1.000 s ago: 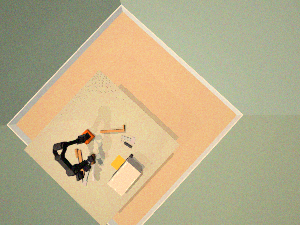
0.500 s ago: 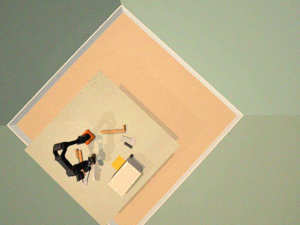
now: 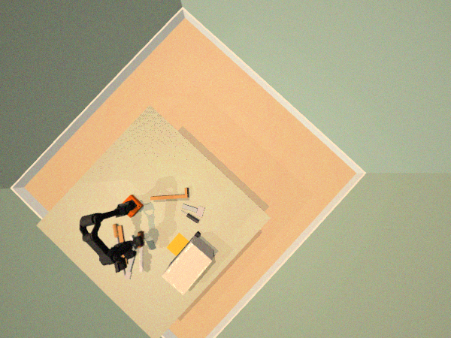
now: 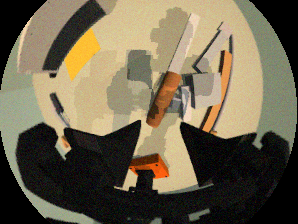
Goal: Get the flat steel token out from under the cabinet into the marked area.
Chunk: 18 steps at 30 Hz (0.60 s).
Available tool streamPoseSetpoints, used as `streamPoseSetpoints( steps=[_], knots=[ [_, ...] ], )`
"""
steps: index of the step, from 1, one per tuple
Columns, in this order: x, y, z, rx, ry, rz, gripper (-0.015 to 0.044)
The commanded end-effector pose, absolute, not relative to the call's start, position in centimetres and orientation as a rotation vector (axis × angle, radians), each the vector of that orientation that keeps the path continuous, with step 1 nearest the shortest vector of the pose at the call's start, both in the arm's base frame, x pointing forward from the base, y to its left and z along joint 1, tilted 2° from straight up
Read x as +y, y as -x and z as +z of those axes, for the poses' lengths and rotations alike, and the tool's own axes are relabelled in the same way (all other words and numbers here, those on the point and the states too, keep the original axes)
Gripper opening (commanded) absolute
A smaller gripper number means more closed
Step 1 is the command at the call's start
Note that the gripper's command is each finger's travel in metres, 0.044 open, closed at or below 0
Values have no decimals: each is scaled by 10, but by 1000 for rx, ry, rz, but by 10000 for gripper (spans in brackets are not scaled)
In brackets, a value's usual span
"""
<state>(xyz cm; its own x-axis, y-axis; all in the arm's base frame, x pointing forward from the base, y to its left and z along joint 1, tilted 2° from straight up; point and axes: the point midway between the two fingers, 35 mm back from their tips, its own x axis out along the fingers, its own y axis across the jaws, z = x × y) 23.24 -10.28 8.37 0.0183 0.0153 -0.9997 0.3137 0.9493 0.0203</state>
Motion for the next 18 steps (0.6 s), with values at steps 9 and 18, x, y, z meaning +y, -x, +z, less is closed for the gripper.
streamPoseSetpoints(
  steps=[9, 18],
  knots=[
    [-103, -232, 84, 1531, -343, -313, 270],
    [-103, -232, 84, 1523, -399, -368, 270]
  ],
)
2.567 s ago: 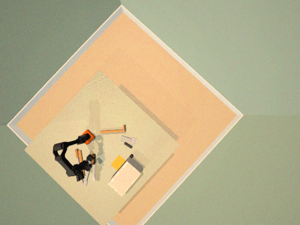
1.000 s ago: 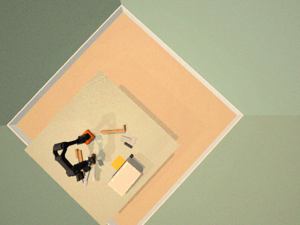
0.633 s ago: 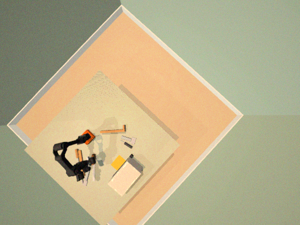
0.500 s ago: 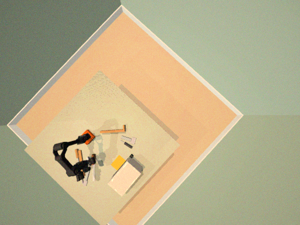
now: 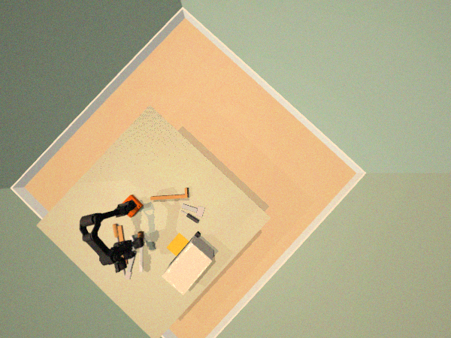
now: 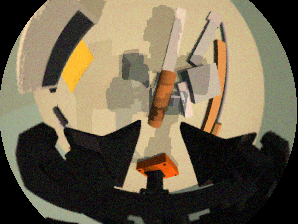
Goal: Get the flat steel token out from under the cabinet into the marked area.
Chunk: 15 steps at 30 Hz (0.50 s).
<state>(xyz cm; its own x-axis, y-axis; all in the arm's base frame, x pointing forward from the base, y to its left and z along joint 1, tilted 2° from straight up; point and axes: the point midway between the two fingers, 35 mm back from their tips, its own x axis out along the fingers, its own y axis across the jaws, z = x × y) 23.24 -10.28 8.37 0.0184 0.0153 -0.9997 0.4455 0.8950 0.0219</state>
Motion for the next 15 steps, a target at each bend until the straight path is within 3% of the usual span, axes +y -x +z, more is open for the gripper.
streamPoseSetpoints(
  steps=[1, 15],
  knots=[
    [-103, -232, 84, 1522, -405, -374, 270],
    [-103, -232, 84, 1505, -492, -460, 270]
  ],
)
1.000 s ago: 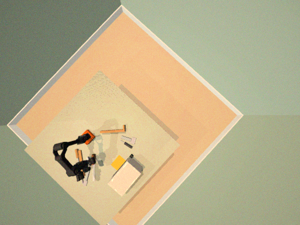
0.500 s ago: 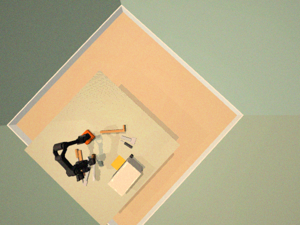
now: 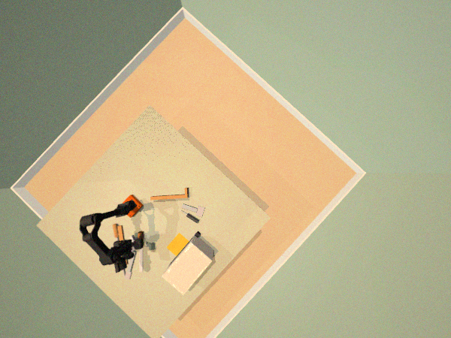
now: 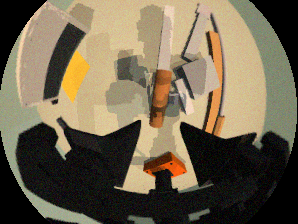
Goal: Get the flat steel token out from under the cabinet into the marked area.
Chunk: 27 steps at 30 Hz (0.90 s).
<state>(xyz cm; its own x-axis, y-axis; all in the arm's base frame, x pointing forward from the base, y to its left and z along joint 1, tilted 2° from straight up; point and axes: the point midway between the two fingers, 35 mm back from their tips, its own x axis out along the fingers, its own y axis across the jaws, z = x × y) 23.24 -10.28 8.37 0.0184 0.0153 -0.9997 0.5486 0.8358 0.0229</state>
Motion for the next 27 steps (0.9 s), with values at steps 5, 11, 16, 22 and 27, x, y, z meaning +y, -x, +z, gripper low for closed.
streamPoseSetpoints(
  steps=[5, 11, 16, 22, 27],
  knots=[
    [-103, -233, 80, 1500, -515, -483, 270],
    [-102, -233, 59, 1495, -540, -507, 270],
    [-102, -233, 59, 1495, -540, -507, 270],
    [-102, -233, 52, 1495, -540, -507, 270],
    [-102, -234, 43, 1495, -540, -507, 270]
  ],
)
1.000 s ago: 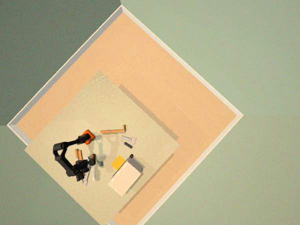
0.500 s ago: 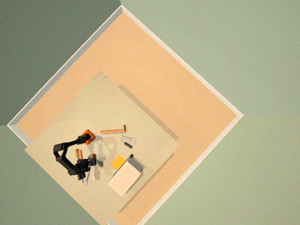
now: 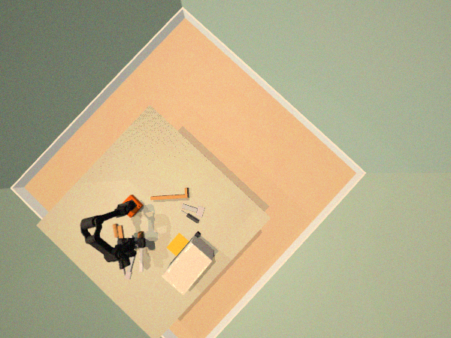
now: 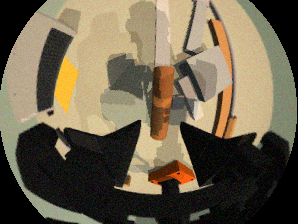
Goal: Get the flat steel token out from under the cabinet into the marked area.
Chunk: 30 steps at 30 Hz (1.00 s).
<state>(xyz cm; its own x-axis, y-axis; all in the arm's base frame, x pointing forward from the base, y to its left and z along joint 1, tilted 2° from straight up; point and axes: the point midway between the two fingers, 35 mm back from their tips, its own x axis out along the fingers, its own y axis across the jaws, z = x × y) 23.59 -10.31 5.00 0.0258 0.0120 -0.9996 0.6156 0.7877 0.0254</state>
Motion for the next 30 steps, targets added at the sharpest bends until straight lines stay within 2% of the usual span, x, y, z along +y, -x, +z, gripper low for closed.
streamPoseSetpoints(
  steps=[1, 25, 30],
  knots=[
    [-102, -234, 42, 1495, -540, -507, 270],
    [-101, -234, 9, 1495, -540, -507, 270],
    [-102, -236, 11, 1492, -534, -502, 139]
  ],
)
